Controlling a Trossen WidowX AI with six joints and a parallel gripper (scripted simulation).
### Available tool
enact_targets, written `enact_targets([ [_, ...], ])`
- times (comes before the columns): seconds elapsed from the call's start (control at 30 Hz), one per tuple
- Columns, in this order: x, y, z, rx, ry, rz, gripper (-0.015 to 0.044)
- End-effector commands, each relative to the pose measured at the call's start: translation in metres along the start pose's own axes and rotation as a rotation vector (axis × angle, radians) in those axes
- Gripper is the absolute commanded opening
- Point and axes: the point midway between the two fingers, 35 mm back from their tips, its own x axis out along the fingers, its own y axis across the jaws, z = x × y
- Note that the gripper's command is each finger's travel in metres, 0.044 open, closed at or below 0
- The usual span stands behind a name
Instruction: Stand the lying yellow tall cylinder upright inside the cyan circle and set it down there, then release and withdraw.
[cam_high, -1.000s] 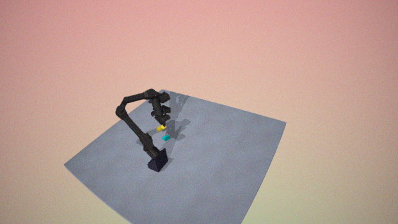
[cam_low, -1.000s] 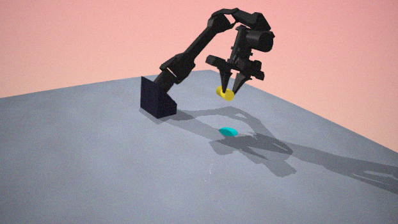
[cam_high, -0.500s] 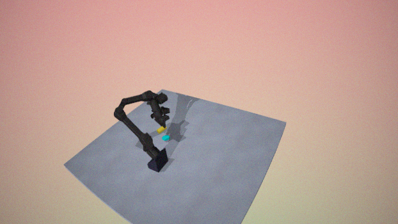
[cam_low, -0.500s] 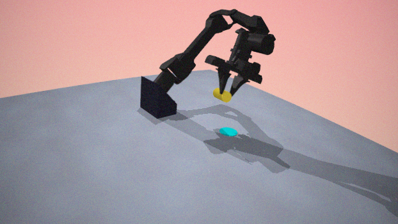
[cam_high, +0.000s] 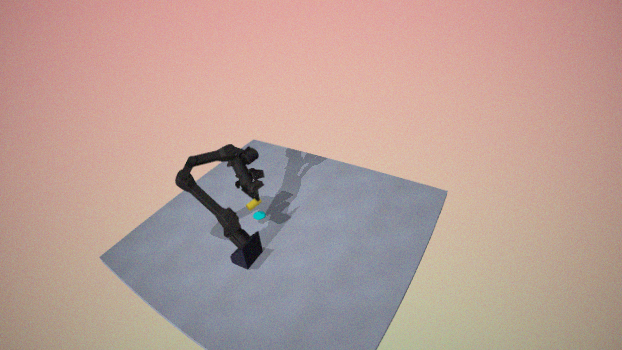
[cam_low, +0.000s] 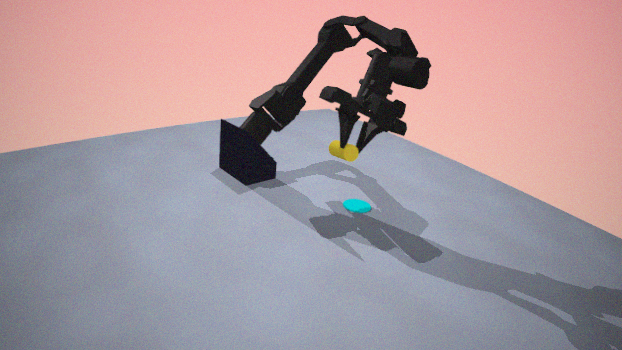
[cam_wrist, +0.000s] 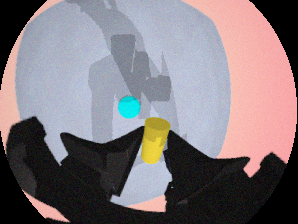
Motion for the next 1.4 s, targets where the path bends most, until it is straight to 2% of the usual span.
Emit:
enact_targets([
  [0.0, 0.0009, -0.0015, -0.0024, 0.002, -0.024, -0.021, 0.0105],
  [1.37, 0.0089, -0.0054, -0.0044, -0.007, -0.236, -0.169, 0.0105],
])
